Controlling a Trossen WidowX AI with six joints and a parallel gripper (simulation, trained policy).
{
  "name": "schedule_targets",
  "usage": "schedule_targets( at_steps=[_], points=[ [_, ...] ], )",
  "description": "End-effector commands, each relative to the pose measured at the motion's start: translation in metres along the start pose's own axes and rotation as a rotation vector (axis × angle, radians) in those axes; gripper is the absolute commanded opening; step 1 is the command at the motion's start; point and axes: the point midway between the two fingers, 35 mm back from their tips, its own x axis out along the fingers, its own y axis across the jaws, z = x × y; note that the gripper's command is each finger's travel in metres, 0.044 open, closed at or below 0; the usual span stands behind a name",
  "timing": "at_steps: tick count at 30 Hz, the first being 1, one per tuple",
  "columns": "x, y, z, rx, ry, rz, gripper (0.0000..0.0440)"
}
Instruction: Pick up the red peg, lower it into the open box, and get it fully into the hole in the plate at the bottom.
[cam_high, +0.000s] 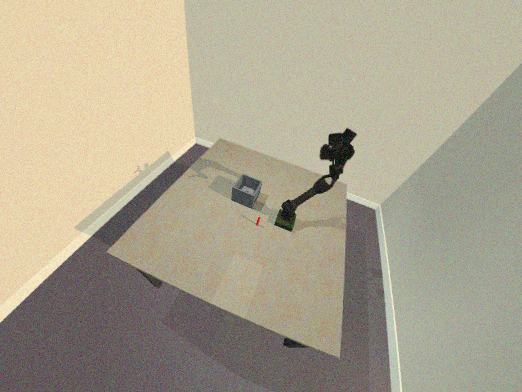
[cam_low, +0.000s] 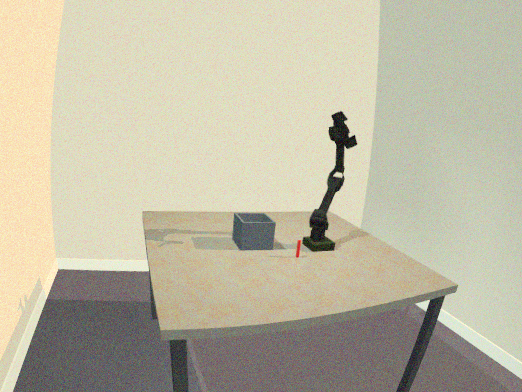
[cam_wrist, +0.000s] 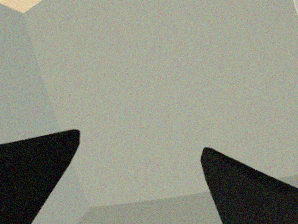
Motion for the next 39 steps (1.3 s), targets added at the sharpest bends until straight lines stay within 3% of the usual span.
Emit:
schedule_targets(
  at_steps=[1, 3, 19, 39],
  points=[
    [0.003, -0.002, 0.006, 0.009, -0.024, -0.004, 0.0423],
    [0.009, -0.006, 0.019, 0.033, -0.076, -0.021, 0.044],
    [0.069, -0.054, 0.168, 0.239, -0.521, -0.229, 0.044],
    [0.078, -0.134, 0.316, 0.443, -0.911, -0.499, 0.044]
  ],
)
